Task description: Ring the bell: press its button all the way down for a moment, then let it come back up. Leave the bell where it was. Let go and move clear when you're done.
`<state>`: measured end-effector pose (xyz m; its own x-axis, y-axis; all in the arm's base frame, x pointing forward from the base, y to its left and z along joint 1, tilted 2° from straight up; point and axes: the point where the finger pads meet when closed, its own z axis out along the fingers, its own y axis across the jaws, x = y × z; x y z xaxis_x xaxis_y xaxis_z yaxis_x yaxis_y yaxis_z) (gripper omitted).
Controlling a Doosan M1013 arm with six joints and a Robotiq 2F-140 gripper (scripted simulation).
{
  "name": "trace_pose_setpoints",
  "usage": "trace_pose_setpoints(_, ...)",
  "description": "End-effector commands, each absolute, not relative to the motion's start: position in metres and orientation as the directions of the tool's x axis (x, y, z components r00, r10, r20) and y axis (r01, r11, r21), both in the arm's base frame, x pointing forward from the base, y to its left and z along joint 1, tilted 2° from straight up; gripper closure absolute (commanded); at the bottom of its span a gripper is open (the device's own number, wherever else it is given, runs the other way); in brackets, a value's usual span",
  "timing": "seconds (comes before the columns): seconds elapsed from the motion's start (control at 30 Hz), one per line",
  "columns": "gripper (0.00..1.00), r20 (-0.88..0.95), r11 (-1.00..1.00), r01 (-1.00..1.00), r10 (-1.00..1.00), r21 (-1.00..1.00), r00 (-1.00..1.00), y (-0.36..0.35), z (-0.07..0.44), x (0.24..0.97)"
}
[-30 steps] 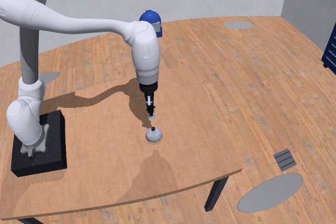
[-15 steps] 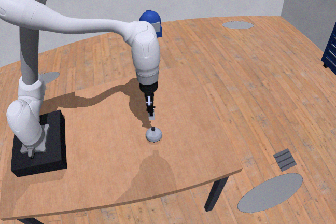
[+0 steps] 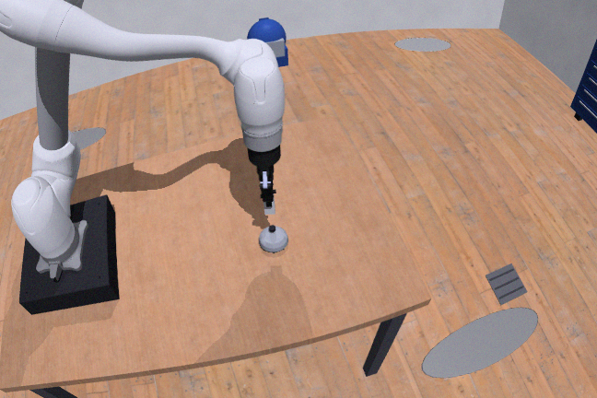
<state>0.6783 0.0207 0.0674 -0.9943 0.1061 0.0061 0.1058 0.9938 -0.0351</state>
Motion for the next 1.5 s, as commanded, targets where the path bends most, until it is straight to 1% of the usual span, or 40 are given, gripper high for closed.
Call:
trace_pose_setpoints(0.0,1.0,0.006,0.994,0.106,0.106,-0.035,-0.994,0.021,0.065,0.678)
trace_pose_setpoints(0.93,1.0,0.006,0.994,0.106,0.106,-0.035,-0.994,0.024,0.02,0.68)
trace_pose_setpoints(1.47,1.0,0.006,0.994,0.106,0.106,-0.035,-0.994,0.024,0.012,0.68)
